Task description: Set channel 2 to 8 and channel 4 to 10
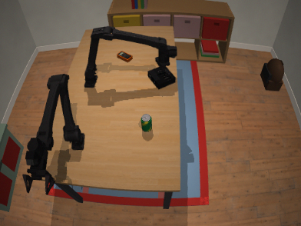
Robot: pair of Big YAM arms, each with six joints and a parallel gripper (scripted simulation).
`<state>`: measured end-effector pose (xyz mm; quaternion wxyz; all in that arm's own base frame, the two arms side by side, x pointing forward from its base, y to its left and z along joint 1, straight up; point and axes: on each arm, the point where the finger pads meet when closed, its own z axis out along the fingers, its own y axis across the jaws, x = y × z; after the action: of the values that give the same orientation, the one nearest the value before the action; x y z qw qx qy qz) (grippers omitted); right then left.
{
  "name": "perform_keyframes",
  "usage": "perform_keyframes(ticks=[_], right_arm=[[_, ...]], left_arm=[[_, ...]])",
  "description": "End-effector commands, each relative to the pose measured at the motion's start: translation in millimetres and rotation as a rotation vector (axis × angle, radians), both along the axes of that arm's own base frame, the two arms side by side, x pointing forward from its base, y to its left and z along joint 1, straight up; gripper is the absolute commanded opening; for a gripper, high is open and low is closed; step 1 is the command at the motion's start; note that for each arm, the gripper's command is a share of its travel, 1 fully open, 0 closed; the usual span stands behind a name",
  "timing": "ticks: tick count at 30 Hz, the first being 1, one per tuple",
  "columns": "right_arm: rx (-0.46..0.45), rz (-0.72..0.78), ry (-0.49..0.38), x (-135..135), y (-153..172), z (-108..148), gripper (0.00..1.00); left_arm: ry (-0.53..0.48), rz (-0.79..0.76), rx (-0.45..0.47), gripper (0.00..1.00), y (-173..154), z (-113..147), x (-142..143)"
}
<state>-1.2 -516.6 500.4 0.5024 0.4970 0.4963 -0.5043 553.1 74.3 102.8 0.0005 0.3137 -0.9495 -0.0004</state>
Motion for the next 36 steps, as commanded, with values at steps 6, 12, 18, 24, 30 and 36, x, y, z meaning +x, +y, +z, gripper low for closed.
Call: perform_keyframes(ticks=[6,12,18,24,30,36], right_arm=[[0.008,0.008,-0.005,3,-7,-9,1.0],[0.008,0.008,-0.005,3,-7,-9,1.0],[0.008,0.008,-0.005,3,-7,-9,1.0],[0.008,0.008,-0.005,3,-7,-9,1.0],[0.008,0.008,-0.005,3,-7,-9,1.0],[0.008,0.008,-0.005,3,-7,-9,1.0]], left_arm=[[-0.053,0.002,0.006,0.0,3,27,19],[-0.053,0.002,0.006,0.0,3,27,19],[-0.059,0.002,0.007,1.0,3,31,19],[-0.078,0.002,0.009,1.0,3,51,19],[-0.079,0.002,0.01,1.0,2,82,16],[-0.08,0.002,0.01,1.0,2,115,14]])
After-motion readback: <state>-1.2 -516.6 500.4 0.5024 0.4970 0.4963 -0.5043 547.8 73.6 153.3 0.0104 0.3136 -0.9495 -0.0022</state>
